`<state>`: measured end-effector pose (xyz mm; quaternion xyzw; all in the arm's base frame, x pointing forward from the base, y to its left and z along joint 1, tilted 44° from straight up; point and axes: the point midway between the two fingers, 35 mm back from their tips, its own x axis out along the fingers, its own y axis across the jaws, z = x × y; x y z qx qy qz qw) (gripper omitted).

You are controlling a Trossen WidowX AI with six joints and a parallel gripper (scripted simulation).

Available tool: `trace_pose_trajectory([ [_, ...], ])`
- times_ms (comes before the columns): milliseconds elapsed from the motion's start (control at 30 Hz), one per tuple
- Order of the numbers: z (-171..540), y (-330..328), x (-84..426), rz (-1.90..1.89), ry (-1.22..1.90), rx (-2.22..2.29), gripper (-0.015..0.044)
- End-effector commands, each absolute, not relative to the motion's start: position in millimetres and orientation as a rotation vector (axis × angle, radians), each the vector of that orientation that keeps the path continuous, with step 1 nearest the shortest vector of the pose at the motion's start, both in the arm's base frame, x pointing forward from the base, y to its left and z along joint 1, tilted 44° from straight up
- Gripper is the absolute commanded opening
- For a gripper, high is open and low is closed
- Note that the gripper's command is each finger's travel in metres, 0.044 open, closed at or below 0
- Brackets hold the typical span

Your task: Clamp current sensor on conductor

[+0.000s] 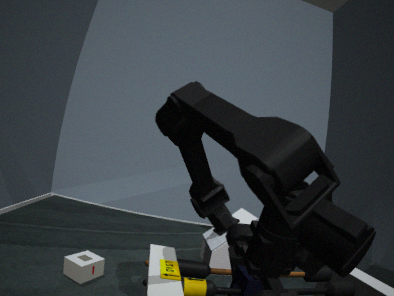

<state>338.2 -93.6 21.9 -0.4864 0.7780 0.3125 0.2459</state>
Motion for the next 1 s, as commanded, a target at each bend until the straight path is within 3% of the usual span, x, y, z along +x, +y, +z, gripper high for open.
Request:
trace_pose_trajectory([
  [0, 20.7, -93.7, 338.2, 0.854, 2.123, -1.325, 0.0262],
  [867, 21.9, -93.6, 338.2, 0.853, 2.123, -1.327, 0.0108],
  [967, 21.9, -93.6, 338.2, 0.853, 2.123, -1.327, 0.0030],
])
